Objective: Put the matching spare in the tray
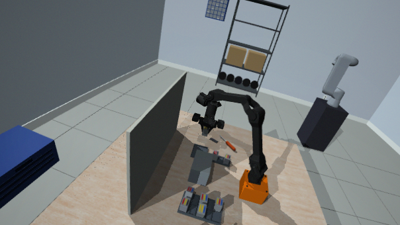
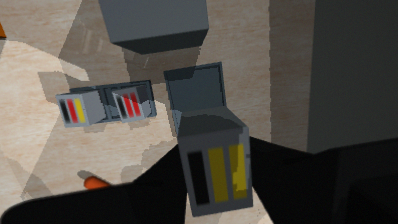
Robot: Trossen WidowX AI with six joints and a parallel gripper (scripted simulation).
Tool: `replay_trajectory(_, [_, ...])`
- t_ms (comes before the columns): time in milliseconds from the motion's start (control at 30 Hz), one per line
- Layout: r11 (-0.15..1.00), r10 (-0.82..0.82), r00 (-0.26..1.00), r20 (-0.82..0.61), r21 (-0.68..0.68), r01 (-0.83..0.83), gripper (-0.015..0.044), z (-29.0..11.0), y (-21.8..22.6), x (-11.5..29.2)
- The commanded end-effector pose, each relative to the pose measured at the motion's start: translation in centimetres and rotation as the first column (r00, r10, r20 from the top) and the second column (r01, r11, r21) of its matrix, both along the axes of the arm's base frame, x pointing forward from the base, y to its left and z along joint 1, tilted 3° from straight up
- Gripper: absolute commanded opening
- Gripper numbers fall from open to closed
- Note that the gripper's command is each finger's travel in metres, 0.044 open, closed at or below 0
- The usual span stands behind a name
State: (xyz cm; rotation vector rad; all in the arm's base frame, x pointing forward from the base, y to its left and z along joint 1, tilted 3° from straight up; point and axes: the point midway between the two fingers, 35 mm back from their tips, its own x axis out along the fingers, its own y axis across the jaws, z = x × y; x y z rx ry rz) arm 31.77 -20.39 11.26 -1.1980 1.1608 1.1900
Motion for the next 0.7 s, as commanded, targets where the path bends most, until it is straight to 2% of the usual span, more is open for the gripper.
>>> replay_trajectory(0, [1.0,0.015,1.0,0.003,-0.005,-0.015,0.0,0.2,-0.4,0.1])
replay_trajectory(667, [1.0,0.015,1.0,0.004,-0.005,-0.015,0.0,-2.0,-0.5,0.5])
